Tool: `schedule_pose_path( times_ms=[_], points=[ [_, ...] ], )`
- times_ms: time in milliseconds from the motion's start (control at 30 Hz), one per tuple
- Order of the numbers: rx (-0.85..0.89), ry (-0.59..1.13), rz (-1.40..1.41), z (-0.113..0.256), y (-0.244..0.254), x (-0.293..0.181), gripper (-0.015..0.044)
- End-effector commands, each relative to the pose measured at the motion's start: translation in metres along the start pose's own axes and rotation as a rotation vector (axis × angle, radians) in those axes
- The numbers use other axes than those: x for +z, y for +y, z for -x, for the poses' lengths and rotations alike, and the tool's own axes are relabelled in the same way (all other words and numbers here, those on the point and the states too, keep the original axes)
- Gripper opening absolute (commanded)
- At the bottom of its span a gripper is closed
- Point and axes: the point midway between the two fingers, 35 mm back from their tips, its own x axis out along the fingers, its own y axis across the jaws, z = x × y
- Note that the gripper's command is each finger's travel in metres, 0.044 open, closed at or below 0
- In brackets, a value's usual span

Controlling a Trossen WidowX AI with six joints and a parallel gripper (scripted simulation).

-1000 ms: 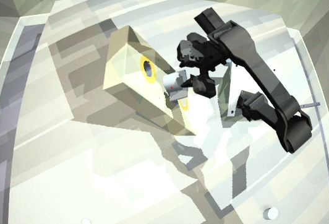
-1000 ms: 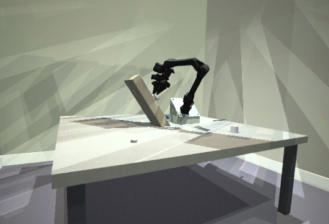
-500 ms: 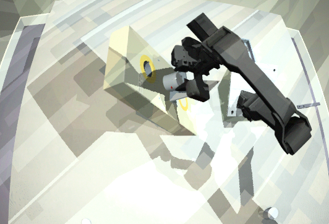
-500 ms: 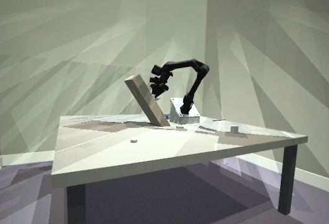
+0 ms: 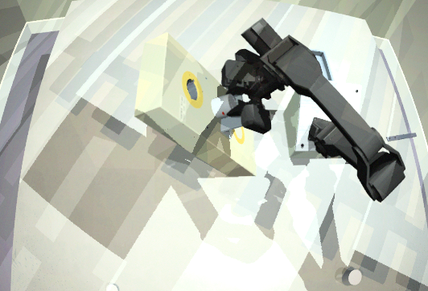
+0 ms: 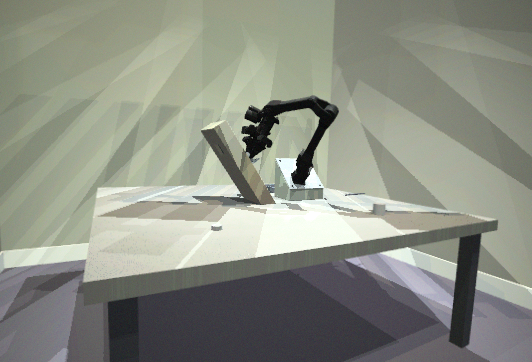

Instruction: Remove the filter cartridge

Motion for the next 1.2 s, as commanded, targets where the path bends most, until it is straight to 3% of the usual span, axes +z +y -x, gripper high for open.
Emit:
schedule_pose_path(
  times_ms=[0,67,300,533,1167],
  points=[
    [-0.001,0.002,0.002,0.000,0.000,0.000,0.0199],
    [-0.001,0.002,0.002,0.000,0.000,0.000,0.0185],
    [-0.001,0.001,0.001,0.004,0.000,0.008,0.0001],
    [-0.001,0.000,0.000,0.013,-0.001,0.023,0.0000],
    [-0.002,0.003,-0.003,0.102,-0.001,0.028,0.0000]
  ],
)
